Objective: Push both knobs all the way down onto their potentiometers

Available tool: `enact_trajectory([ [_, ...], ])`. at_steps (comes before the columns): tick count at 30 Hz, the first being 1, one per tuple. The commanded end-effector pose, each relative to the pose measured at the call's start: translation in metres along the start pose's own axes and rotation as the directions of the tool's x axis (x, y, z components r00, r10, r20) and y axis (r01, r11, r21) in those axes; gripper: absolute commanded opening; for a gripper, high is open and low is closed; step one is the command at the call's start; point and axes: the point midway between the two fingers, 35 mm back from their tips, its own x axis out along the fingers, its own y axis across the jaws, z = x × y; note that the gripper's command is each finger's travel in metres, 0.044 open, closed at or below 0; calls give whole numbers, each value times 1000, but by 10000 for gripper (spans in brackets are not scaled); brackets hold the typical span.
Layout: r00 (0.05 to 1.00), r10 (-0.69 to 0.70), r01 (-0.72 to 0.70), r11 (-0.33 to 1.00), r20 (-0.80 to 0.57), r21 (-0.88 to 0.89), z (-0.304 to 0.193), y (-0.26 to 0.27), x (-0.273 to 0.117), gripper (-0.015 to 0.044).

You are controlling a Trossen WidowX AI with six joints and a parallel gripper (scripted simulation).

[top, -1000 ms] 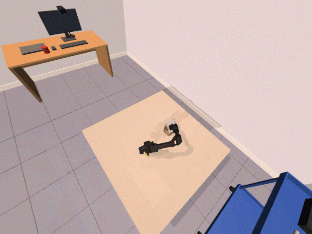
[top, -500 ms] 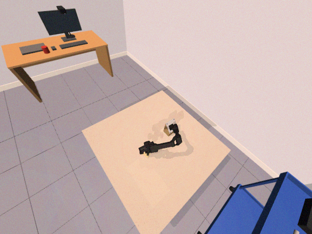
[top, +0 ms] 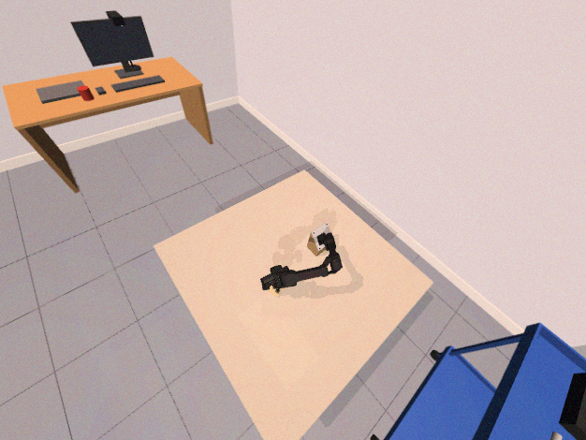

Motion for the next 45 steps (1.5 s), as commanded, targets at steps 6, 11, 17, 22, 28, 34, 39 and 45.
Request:
enact_trajectory([
  [6, 1000, -18, 19, 1000, 5, -24, -4, -1, 18, 0],
  [11, 1000, -18, 19, 1000, 5, -24, -4, -1, 19, 0],
  [17, 1000, -18, 19, 1000, 5, -24, -4, -1, 19, 0],
  [22, 1000, -18, 19, 1000, 5, -24, -4, -1, 20, 0],
  [28, 1000, -18, 19, 1000, 5, -24, -4, -1, 20, 0],
  [34, 1000, -18, 19, 1000, 5, -24, -4, -1, 20, 0],
  [39, 1000, -18, 19, 1000, 5, -24, -4, -1, 21, 0],
  [45, 1000, -18, 19, 1000, 5, -24, -4, -1, 21, 0],
])
